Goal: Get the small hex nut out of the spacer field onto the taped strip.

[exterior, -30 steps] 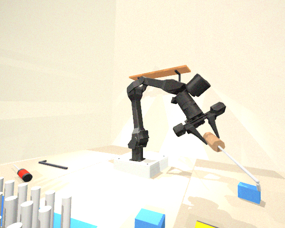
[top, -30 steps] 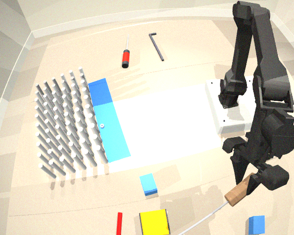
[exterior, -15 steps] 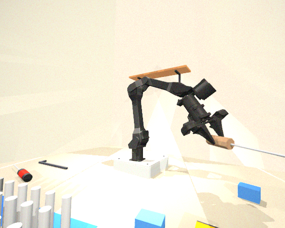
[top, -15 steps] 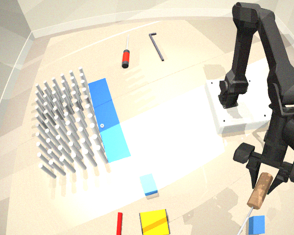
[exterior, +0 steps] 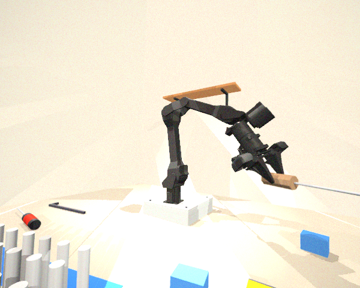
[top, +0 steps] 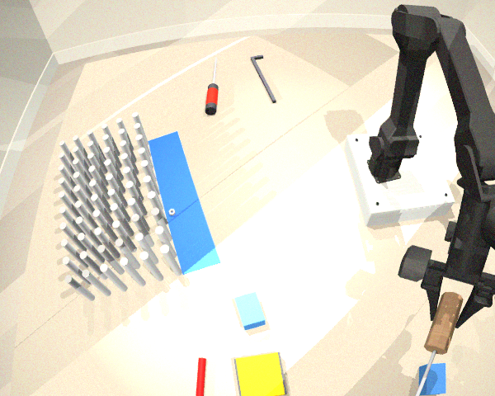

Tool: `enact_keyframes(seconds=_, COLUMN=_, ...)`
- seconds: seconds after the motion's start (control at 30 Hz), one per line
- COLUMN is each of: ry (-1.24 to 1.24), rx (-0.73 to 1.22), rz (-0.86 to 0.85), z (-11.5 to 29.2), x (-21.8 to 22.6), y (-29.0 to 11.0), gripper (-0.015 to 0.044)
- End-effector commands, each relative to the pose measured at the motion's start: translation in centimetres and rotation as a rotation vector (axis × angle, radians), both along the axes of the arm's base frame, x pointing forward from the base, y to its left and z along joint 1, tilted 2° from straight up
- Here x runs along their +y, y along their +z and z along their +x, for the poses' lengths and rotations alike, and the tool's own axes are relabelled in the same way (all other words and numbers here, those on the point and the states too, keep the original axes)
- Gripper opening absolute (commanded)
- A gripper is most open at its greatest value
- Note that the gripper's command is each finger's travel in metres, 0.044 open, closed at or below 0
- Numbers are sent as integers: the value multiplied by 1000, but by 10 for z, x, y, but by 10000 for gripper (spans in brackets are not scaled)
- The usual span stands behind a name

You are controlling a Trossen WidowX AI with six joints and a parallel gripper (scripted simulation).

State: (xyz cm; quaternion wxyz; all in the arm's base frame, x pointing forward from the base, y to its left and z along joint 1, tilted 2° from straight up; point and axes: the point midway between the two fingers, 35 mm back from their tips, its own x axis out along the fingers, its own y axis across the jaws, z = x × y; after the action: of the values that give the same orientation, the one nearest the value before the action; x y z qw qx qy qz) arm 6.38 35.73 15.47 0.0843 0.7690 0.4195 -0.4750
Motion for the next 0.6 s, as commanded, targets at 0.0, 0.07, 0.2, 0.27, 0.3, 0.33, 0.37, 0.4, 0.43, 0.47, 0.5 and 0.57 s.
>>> enact_keyframes(seconds=0.0, ry=1, rx=-9, rz=5, z=1, x=2, y=-2, gripper=0)
enact_keyframes(seconds=0.07, ry=1, rx=-9, rz=6, z=1, x=3, y=-5, gripper=0)
enact_keyframes(seconds=0.2, ry=1, rx=-9, rz=6, z=1, x=4, y=-9, gripper=0)
enact_keyframes(seconds=0.27, ry=1, rx=-9, rz=6, z=1, x=5, y=-11, gripper=0)
enact_keyframes(seconds=0.3, ry=1, rx=-9, rz=6, z=2, x=5, y=-12, gripper=0)
enact_keyframes(seconds=0.33, ry=1, rx=-9, rz=6, z=2, x=5, y=-13, gripper=0)
enact_keyframes(seconds=0.37, ry=1, rx=-9, rz=6, z=2, x=6, y=-14, gripper=0)
enact_keyframes(seconds=0.4, ry=1, rx=-9, rz=6, z=2, x=6, y=-15, gripper=0)
enact_keyframes(seconds=0.43, ry=1, rx=-9, rz=6, z=2, x=6, y=-16, gripper=0)
enact_keyframes(seconds=0.47, ry=1, rx=-9, rz=6, z=2, x=6, y=-17, gripper=0)
enact_keyframes(seconds=0.5, ry=1, rx=-9, rz=6, z=2, x=7, y=-18, gripper=0)
enact_keyframes(seconds=0.57, ry=1, rx=-9, rz=6, z=2, x=7, y=-20, gripper=0)
